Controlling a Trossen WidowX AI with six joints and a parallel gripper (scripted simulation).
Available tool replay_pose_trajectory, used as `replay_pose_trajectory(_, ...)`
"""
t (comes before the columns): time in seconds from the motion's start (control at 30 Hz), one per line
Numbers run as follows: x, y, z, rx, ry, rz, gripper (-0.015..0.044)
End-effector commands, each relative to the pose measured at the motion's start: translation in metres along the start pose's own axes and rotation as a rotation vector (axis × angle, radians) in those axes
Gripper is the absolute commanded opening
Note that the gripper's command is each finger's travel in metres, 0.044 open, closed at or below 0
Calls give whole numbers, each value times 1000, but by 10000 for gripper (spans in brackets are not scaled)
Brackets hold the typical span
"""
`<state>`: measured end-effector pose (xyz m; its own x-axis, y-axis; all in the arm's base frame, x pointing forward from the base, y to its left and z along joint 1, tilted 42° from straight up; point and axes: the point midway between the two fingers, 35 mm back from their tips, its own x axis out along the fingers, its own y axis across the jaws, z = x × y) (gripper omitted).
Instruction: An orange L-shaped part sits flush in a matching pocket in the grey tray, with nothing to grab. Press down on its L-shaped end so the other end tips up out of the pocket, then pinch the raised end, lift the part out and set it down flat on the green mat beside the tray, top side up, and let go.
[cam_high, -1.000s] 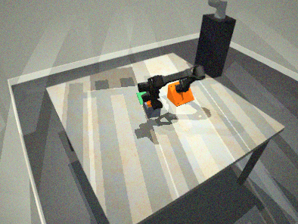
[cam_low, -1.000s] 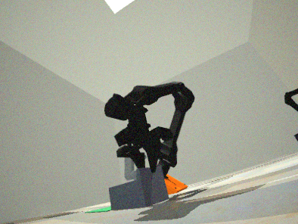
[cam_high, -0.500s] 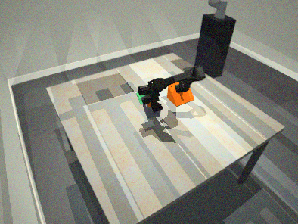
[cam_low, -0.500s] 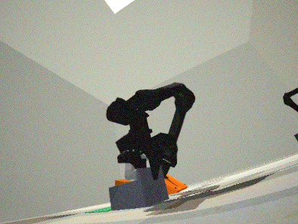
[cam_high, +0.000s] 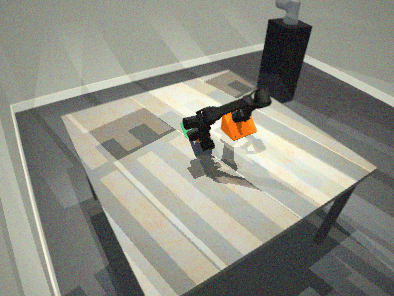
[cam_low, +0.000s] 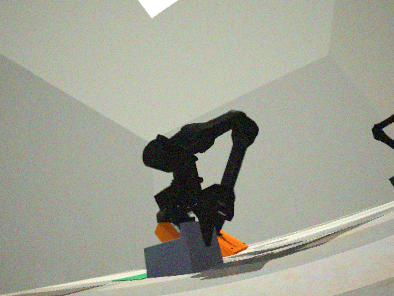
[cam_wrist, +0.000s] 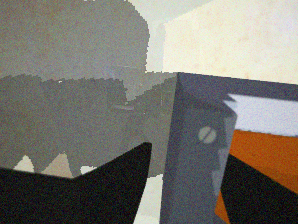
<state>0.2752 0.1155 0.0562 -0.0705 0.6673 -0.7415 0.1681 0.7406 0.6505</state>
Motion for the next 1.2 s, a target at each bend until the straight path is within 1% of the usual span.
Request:
replay_pose_trajectory(0.0,2,-1,0,5,3,-1,180)
replay_pose_trajectory(0.3,0,0,0,0,0,0,180)
replay_pose_trajectory(0.67,-14,11,0,5,2,-2,180)
replay_pose_trajectory(0.77,-36,7,4,6,0,-7,180)
replay_pose_trajectory(0.93,-98,0,2,7,2,-7,180)
replay_pose_trajectory(0.97,-105,-1,1,7,3,-6,180)
replay_pose_trajectory(1.17,-108,-1,0,7,3,-5,180)
